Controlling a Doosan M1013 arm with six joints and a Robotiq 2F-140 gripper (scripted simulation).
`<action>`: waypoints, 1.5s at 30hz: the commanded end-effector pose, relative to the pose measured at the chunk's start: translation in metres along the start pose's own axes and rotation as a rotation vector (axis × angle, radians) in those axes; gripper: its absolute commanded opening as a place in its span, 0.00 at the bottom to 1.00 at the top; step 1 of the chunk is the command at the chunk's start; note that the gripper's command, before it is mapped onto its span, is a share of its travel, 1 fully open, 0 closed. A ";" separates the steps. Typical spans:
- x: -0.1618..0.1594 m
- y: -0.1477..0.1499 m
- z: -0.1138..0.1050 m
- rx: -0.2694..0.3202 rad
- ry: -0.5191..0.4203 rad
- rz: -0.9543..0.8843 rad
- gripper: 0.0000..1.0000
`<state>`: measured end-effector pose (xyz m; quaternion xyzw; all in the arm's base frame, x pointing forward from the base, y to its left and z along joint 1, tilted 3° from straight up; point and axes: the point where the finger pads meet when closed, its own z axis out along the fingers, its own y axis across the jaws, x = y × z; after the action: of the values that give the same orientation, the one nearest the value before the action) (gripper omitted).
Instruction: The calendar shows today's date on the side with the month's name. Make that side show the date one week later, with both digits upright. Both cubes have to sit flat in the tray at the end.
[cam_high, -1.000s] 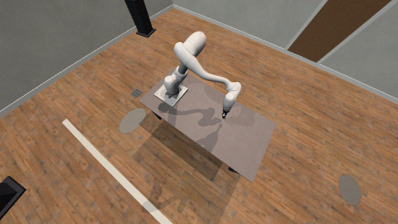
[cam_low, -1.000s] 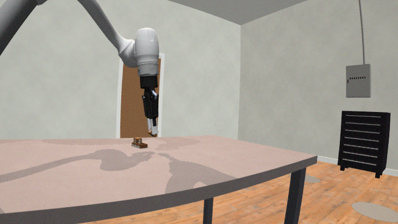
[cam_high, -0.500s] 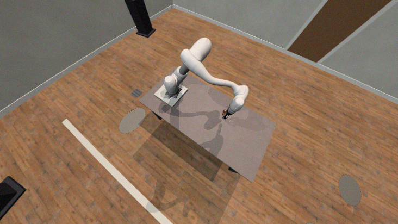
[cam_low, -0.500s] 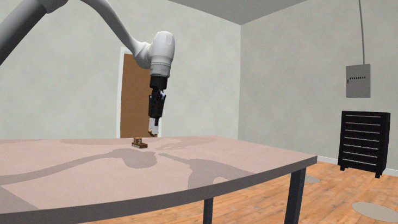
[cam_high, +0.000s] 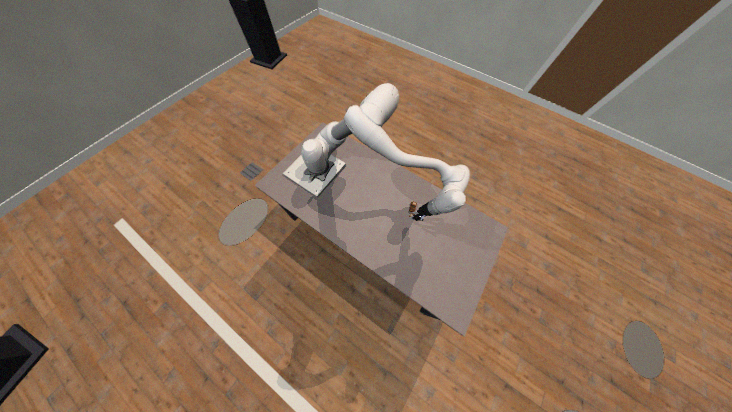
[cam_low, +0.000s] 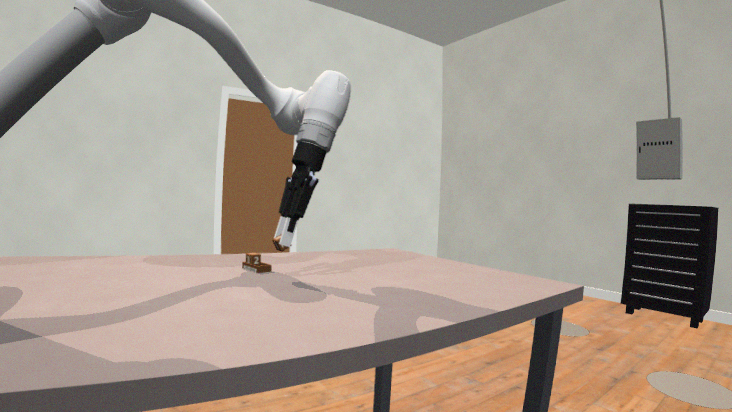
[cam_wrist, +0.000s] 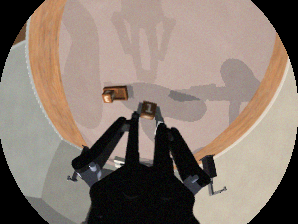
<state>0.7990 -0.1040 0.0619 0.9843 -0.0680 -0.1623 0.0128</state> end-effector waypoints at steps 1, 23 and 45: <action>0.001 0.000 0.000 0.000 -0.082 0.000 0.24; 0.009 0.000 0.001 0.000 -0.465 0.000 0.24; 0.013 0.000 0.003 0.000 -0.487 0.000 0.24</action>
<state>0.8103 -0.1057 0.0551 0.9161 -0.0691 -0.3949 -0.0041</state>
